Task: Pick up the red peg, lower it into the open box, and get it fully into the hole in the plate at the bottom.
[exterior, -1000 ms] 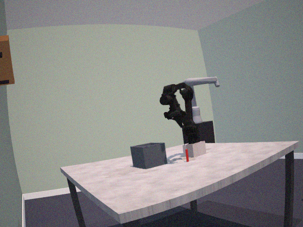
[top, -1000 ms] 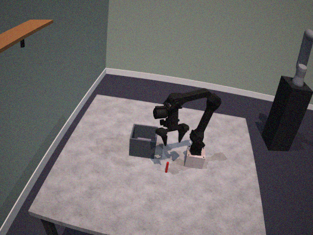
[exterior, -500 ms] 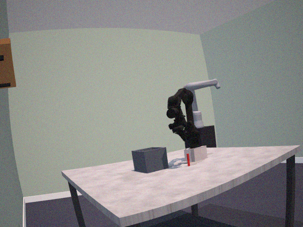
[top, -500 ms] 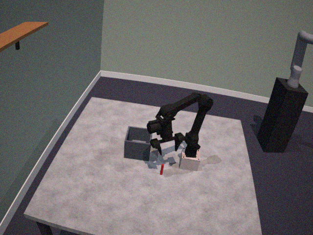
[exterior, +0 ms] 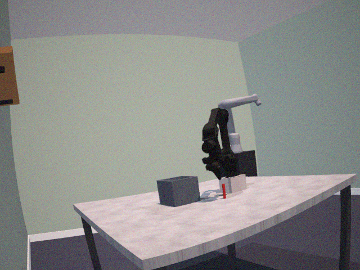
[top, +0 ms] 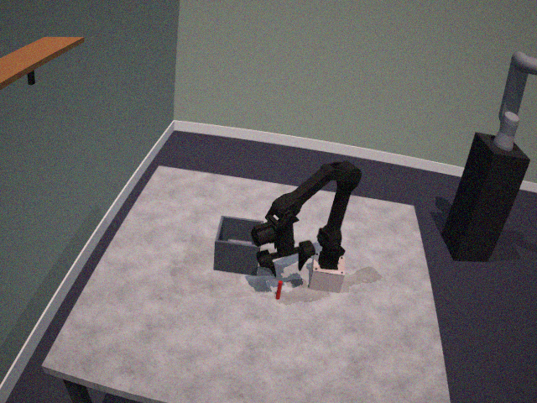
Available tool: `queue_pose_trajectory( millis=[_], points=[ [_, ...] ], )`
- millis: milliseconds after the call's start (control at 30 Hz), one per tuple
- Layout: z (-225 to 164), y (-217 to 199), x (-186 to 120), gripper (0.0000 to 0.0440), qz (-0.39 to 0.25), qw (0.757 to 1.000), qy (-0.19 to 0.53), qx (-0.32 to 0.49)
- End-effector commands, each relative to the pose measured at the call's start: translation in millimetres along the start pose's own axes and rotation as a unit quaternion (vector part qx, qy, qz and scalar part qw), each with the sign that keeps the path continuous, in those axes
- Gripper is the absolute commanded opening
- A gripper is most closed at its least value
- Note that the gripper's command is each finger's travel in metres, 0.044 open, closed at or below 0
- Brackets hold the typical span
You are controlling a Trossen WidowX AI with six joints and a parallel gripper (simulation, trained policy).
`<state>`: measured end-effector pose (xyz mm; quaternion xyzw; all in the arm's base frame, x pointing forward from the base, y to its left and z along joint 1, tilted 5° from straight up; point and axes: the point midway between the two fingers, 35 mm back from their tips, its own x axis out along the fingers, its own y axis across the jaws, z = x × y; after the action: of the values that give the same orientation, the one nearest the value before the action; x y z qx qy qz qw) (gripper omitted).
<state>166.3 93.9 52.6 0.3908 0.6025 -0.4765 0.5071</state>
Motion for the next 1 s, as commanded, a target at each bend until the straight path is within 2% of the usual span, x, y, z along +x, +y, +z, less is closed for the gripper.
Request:
queue_pose_trajectory(
  millis=[0, 433, 600, 667, 967],
  points=[
    [2, -1, 12, 0.0411, -0.007, 1.0, -0.01, 0.006],
    [8, 5, 51, 0.0423, 0.005, 0.999, -0.038, 0.023],
    [10, 7, 63, 0.041, 0.009, 0.998, -0.047, 0.029],
    [10, 9, 67, 0.0382, 0.01, 0.998, -0.049, 0.028],
    [5, 19, 83, 0.0195, 0.018, 0.999, -0.048, 0.014]
  ],
)
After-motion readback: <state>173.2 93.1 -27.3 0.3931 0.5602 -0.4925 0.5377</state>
